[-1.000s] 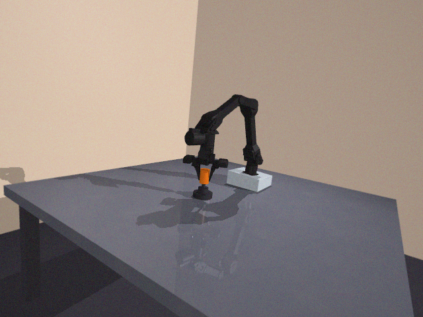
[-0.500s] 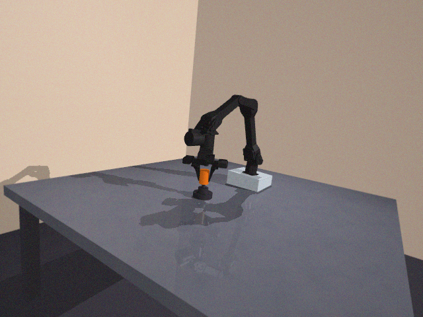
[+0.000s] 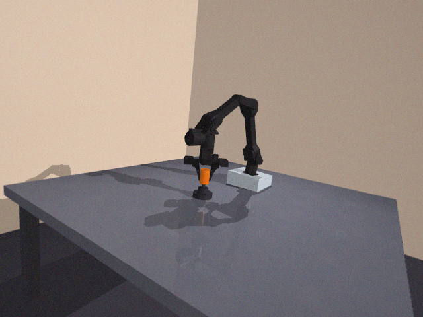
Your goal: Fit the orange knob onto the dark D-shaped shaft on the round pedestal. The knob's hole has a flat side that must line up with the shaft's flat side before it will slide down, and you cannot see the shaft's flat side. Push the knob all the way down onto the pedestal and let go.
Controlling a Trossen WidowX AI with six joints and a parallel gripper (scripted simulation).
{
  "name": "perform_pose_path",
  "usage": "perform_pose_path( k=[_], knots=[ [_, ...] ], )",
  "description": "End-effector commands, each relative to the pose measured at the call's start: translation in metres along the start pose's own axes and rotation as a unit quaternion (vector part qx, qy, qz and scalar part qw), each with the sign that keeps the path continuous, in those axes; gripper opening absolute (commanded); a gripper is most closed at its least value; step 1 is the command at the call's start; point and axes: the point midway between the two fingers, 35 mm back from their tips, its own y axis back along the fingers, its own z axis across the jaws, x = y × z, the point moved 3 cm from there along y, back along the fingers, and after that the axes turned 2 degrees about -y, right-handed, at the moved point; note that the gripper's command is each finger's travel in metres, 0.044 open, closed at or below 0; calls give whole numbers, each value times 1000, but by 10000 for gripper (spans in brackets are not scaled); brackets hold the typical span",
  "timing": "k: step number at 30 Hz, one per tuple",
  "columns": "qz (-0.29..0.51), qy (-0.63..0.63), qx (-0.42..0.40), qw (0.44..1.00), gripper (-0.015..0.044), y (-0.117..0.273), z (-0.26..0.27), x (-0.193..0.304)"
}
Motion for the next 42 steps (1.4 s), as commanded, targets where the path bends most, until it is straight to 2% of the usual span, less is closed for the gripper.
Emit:
perform_pose_path(
  k=[1,17,24,42],
  knots=[
    [-2,8,5,1000,0,3,1,1],
    [-2,13,5,1000,0,2,-1,0],
    [-1,113,5,994,0,4,-2,-2],
    [-1,113,5,994,0,-1,-4,-3]
  ],
)
